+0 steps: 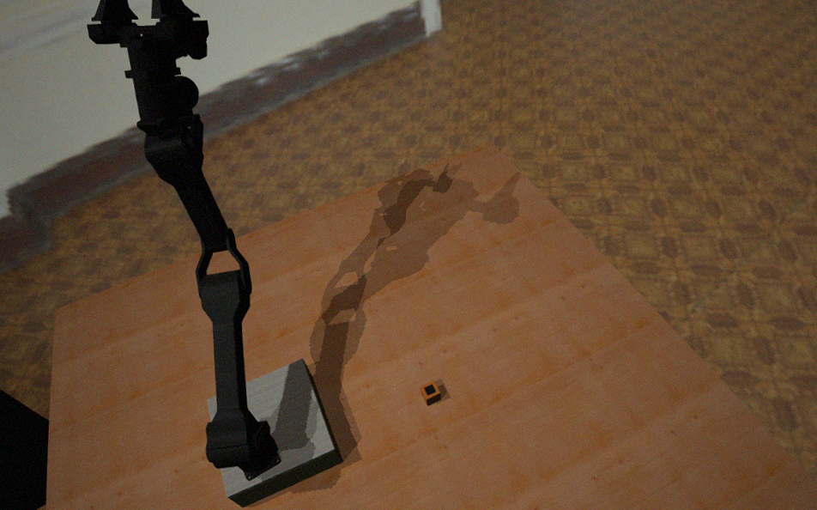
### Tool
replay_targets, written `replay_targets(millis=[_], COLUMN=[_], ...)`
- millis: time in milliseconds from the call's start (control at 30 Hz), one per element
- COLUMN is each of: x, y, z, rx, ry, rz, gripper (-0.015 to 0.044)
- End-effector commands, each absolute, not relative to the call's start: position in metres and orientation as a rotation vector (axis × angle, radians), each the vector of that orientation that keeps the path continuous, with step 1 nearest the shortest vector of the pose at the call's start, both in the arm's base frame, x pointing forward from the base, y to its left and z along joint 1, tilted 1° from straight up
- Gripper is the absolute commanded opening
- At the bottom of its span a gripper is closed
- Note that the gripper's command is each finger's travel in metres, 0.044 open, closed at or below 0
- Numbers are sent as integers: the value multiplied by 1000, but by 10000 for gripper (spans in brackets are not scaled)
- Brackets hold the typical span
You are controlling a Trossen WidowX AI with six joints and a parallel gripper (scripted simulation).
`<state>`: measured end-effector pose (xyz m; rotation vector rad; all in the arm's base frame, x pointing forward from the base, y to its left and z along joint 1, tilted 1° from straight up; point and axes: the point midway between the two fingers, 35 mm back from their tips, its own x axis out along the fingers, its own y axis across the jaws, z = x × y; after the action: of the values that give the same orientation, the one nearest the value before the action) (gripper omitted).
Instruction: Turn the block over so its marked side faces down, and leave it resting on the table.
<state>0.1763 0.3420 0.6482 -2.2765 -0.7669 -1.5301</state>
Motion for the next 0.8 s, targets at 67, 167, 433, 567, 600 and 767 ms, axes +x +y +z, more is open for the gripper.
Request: replay_targets(millis=[67, 167, 433, 567, 600, 767], x=[128, 101, 48, 29, 26, 20], y=[299, 267, 164, 104, 88, 8], z=[678, 694, 722, 728, 728, 722], rx=[-2069, -1940, -1665, -1477, -1430, -1203], ry=[-760, -745, -625, -589, -579, -517], rz=[-1574, -1580, -1563, -1518, -1503, -1422], gripper=[440, 440, 440, 440, 440, 440])
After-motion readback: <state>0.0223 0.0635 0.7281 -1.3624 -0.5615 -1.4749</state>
